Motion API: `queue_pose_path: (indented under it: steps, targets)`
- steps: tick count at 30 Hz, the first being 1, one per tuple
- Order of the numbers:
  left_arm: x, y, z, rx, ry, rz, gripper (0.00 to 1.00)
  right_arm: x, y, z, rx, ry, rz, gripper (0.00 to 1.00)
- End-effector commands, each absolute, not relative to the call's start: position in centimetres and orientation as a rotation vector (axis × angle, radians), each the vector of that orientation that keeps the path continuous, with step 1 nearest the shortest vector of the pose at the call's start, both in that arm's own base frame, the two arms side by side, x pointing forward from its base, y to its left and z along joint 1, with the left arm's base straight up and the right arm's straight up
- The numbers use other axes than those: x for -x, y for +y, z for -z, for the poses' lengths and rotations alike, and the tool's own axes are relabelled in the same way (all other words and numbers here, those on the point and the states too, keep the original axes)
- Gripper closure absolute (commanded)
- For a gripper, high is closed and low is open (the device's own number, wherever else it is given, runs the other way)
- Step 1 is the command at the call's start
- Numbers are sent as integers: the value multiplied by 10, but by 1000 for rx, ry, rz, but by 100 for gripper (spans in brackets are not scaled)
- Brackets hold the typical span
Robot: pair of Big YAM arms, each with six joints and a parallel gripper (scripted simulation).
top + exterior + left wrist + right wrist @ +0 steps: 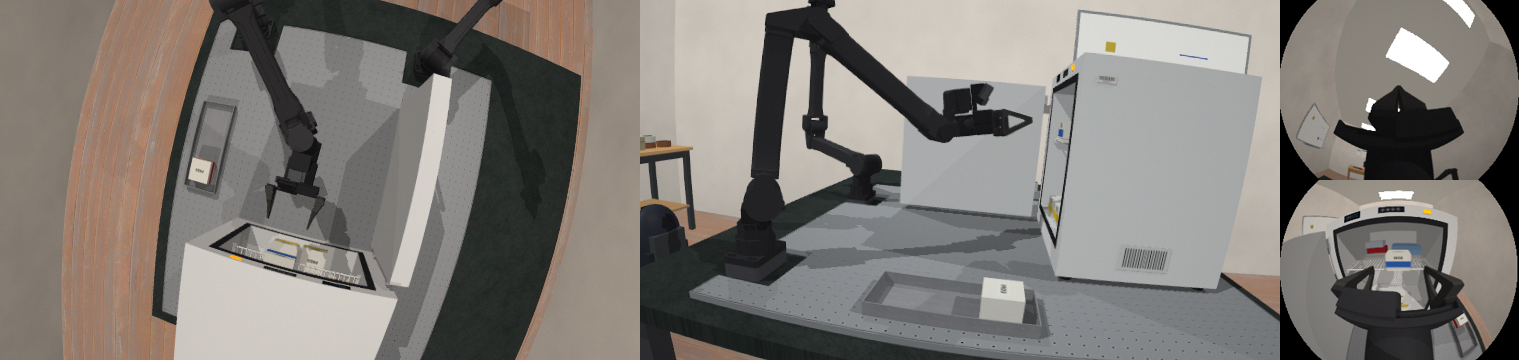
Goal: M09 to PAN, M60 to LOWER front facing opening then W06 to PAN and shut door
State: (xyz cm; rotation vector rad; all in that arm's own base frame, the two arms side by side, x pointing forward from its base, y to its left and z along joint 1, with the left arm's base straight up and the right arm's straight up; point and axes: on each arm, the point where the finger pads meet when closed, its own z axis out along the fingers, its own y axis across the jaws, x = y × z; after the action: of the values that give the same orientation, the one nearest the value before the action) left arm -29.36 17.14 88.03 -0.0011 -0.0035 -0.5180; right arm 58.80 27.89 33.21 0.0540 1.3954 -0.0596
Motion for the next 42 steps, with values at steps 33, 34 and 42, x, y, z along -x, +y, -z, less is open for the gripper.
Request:
queue_pose_path:
  steps: [33,34,42]
  targets:
    - [279,163,-885,-8,29,529,100,-578,278,-333,-58,1381,60,0]
    - [279,163,-885,-8,29,529,100,-578,278,-333,-58,1381,60,0]
    - [279,163,-885,-8,29,529,100,-578,278,-333,-58,1381,60,0]
